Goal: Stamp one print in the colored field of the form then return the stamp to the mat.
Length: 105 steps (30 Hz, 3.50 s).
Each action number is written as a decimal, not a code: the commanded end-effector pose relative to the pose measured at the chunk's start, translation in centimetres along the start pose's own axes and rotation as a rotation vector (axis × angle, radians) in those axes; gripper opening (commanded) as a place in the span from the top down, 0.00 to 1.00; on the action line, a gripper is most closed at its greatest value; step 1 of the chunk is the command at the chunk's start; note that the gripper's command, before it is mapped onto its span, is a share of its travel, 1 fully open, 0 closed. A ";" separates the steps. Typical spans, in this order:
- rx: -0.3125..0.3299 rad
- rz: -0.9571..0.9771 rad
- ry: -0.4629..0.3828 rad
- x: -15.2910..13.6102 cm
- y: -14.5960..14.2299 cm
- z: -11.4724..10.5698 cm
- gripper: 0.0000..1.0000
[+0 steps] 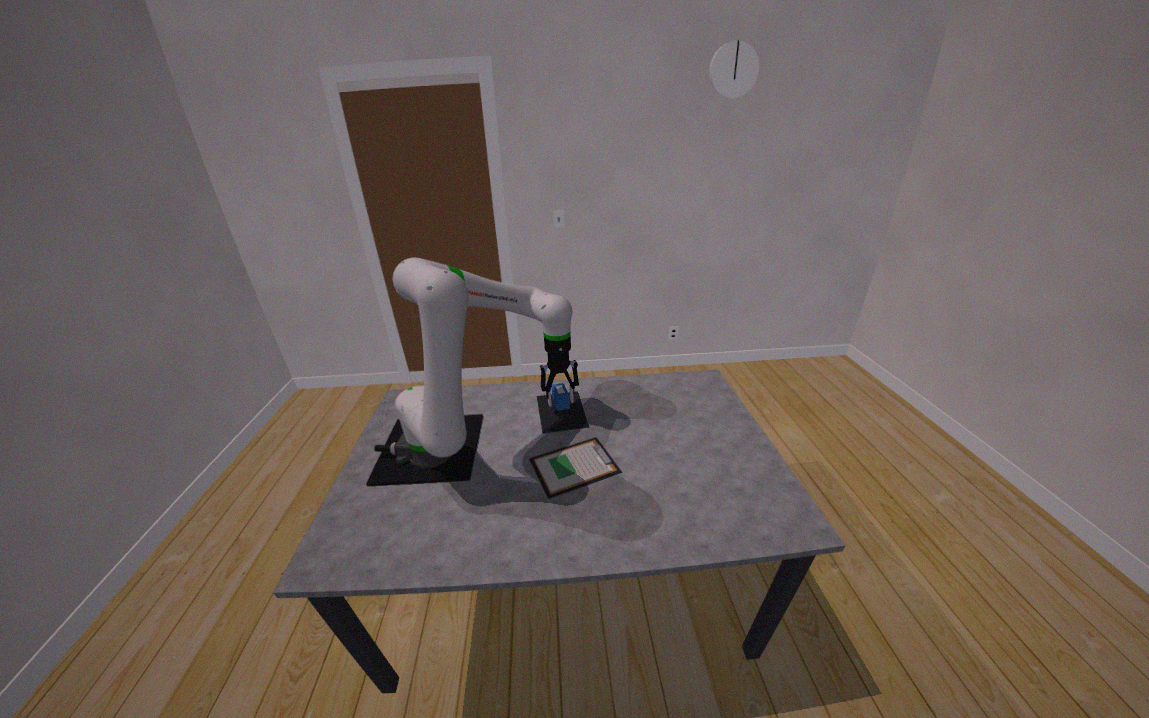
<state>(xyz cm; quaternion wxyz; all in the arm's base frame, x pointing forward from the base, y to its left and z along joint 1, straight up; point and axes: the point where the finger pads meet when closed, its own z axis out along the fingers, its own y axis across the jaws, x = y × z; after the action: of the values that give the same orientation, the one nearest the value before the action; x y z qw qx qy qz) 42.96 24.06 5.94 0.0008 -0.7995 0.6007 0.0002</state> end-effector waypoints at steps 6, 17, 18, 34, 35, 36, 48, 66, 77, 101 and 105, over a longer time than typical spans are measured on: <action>0.000 0.000 0.000 0.0 0.0 0.0 0.48; 0.000 0.000 0.000 0.0 0.0 0.0 0.82; 0.000 0.000 0.000 0.0 0.0 0.0 0.82; 0.000 0.000 0.000 0.0 0.0 0.0 0.82; 0.000 0.000 0.000 0.0 0.0 0.0 0.82; 0.000 0.000 0.000 0.0 0.0 0.0 0.82; 0.000 0.000 0.000 0.0 0.0 0.0 0.82; 0.000 0.000 0.000 0.0 0.0 -3.9 0.82; 0.000 0.000 0.000 0.1 0.0 -4.0 0.82; 0.000 -0.152 0.000 28.8 6.5 -4.1 0.82; 0.000 -0.152 0.000 28.9 6.5 -4.1 0.82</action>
<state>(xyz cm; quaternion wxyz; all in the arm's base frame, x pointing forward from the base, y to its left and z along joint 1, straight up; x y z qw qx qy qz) 44.64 -5.30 9.96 0.0002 -0.8427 0.5384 -0.0016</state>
